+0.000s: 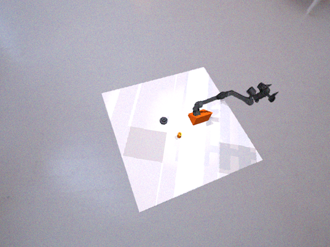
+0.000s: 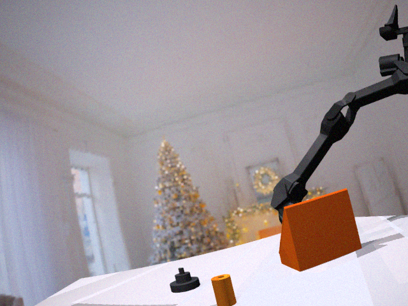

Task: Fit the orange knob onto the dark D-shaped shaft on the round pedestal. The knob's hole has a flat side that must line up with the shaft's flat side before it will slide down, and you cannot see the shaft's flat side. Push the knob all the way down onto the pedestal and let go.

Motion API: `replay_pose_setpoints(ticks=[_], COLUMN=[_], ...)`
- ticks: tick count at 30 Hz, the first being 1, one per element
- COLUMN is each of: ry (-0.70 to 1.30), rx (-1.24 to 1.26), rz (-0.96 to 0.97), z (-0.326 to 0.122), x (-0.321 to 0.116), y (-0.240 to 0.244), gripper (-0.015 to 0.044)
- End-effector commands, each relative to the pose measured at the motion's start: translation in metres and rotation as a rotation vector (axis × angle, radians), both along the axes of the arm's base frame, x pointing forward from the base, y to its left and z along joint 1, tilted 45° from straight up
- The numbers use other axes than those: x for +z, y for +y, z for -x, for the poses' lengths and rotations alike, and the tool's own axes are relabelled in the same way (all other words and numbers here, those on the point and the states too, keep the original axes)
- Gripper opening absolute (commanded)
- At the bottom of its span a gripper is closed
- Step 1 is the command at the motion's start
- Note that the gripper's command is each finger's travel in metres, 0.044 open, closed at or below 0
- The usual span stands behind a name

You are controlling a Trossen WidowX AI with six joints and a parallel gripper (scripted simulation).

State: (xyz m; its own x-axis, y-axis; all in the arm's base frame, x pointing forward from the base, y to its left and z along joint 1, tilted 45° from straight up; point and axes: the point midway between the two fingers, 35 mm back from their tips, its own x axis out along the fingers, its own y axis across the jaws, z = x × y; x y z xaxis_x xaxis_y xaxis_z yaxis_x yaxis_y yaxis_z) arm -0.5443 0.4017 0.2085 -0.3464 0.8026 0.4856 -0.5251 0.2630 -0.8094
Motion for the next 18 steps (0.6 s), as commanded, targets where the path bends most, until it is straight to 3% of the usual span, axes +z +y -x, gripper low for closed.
replay_pose_setpoints(ticks=[1, 10, 18], ry=[0.0, -0.007, 0.057], rx=[0.0, -0.075, -0.216], rz=[0.0, 0.238, 0.52], z=[0.0, -0.065, -0.17], x=[0.0, -0.044, -0.099], y=[0.0, 0.097, 0.18], gripper=[0.0426, 0.044, 0.044])
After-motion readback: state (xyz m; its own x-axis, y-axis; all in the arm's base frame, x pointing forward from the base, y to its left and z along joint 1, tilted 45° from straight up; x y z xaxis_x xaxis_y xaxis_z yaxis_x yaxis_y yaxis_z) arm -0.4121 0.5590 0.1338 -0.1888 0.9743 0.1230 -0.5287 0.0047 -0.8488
